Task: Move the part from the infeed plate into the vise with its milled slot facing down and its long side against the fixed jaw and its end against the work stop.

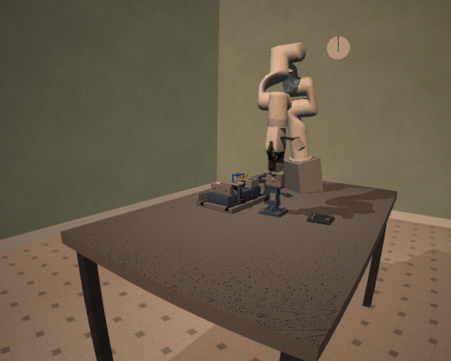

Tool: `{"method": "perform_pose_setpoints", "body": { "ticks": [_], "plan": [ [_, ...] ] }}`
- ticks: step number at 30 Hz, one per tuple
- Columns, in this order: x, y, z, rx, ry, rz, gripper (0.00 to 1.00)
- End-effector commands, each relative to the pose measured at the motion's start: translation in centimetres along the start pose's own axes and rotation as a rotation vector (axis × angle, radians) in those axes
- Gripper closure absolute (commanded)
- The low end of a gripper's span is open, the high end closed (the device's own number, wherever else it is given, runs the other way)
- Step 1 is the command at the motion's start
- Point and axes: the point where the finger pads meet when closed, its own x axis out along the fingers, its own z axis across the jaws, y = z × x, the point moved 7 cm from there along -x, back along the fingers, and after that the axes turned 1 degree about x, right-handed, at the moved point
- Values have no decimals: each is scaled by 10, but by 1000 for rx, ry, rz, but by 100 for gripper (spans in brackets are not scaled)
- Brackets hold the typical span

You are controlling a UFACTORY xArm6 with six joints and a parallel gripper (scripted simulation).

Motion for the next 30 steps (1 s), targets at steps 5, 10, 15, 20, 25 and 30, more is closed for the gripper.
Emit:
{"method": "perform_pose_setpoints", "body": {
  "ticks": [5,10,15,20,25,30],
  "plan": [
    [-1,0,1,0,-4,1,100],
    [-2,0,1,0,-4,1,100],
    [-4,0,1,0,-4,1,100],
    [-8,0,1,0,-4,1,100],
    [-13,0,1,0,-4,1,100],
    [-21,0,1,0,-4,1,100]
  ]
}}
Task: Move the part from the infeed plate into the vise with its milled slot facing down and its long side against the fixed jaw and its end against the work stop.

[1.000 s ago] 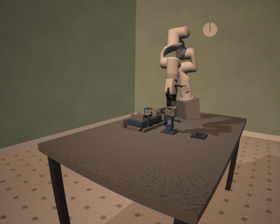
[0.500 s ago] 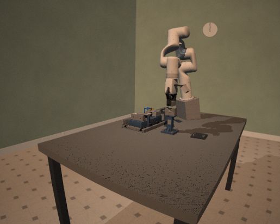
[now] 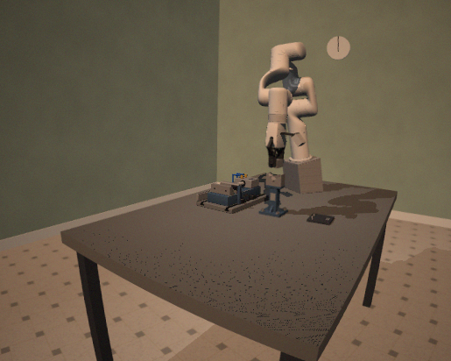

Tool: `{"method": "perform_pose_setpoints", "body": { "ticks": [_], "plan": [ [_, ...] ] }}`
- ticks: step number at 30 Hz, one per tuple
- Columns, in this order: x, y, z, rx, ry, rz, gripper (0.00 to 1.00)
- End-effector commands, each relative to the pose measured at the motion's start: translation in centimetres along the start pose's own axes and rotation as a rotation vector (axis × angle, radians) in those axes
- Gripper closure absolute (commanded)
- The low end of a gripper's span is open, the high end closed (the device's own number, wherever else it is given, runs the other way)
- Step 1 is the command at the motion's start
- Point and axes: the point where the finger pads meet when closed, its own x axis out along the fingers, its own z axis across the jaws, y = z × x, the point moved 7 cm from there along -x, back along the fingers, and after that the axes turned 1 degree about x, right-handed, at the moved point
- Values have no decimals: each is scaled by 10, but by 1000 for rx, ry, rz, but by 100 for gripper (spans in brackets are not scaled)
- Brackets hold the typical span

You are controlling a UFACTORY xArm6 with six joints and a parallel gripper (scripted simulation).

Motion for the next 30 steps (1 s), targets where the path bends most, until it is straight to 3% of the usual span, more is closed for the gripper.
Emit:
{"method": "perform_pose_setpoints", "body": {
  "ticks": [1,30],
  "plan": [
    [-5,0,1,0,-4,1,100],
    [-34,0,1,0,-4,1,100]
  ]
}}
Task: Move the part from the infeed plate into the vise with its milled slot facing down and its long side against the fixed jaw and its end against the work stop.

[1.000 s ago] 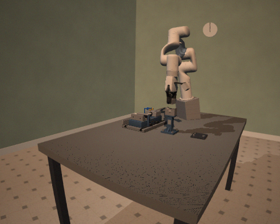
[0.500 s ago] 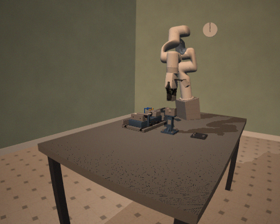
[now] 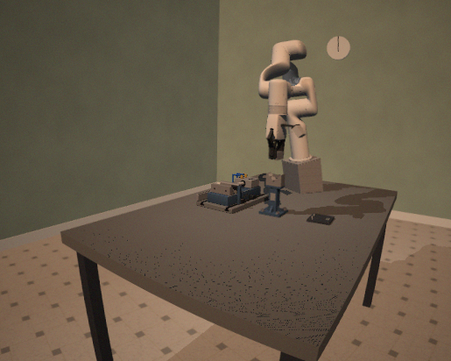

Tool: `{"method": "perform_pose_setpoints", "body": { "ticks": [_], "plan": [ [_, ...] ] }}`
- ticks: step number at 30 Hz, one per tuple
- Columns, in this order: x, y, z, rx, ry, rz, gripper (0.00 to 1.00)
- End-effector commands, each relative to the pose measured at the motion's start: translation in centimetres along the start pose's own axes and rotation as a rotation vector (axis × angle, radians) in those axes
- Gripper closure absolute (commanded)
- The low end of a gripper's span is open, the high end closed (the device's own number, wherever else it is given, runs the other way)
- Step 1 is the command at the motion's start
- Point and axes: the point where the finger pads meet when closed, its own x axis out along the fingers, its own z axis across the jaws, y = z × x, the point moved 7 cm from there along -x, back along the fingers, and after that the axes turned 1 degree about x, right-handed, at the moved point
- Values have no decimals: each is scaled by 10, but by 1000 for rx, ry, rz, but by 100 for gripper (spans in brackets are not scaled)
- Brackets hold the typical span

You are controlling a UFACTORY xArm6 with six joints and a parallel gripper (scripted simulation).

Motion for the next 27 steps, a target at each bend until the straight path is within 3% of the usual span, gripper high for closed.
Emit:
{"method": "perform_pose_setpoints", "body": {
  "ticks": [1,27],
  "plan": [
    [-2,0,1,0,-4,1,100],
    [-3,-1,2,-8,-4,1,100]
  ]
}}
